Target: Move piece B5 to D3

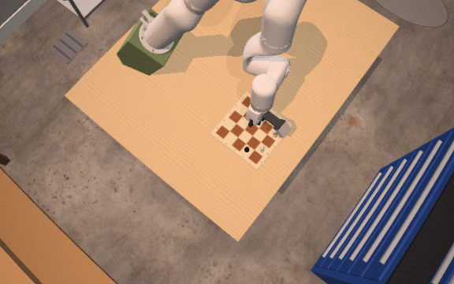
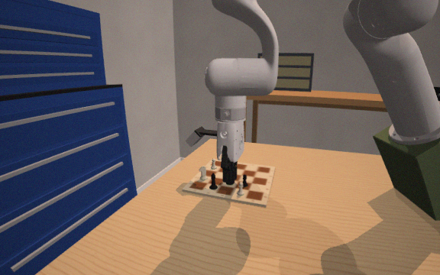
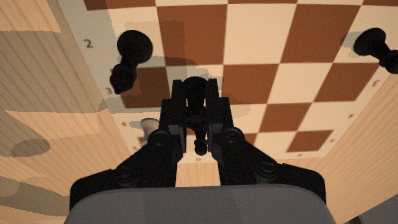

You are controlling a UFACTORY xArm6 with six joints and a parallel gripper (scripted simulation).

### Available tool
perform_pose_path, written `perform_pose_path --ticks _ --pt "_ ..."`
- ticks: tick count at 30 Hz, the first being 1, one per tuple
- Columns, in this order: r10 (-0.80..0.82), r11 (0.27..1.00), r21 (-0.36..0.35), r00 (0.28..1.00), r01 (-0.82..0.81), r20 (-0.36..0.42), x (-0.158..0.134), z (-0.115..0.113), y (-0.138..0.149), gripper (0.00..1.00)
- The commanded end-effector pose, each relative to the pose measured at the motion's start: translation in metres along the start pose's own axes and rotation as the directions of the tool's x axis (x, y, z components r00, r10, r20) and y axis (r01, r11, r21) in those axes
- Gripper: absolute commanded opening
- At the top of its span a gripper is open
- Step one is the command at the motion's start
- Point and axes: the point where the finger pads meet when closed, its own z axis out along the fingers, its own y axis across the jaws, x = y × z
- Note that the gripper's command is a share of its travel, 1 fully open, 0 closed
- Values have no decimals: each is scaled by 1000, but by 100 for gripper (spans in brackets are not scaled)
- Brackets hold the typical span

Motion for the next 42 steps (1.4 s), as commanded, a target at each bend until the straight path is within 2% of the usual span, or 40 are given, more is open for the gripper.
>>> perform_pose_path --ticks 1,2,4,5,7,8,10,11,28,42 --pt "0 1000 0 1000 0 -2 1 0 0 7" --pt "0 1000 0 1000 0 -2 1 0 0 15" --pt "0 1000 0 1000 0 -2 1 0 0 15" --pt "0 1000 0 1000 0 -2 1 0 0 22" --pt "0 1000 0 1000 0 -2 1 0 0 22" --pt "0 1000 0 1000 0 -2 1 0 0 30" --pt "0 1000 0 1000 0 -2 1 0 0 30" --pt "0 1000 0 1000 0 -2 1 0 0 37" --pt "0 1000 0 1000 0 -2 1 -2 0 37" --pt "0 1000 0 1000 0 -2 1 -22 0 37"
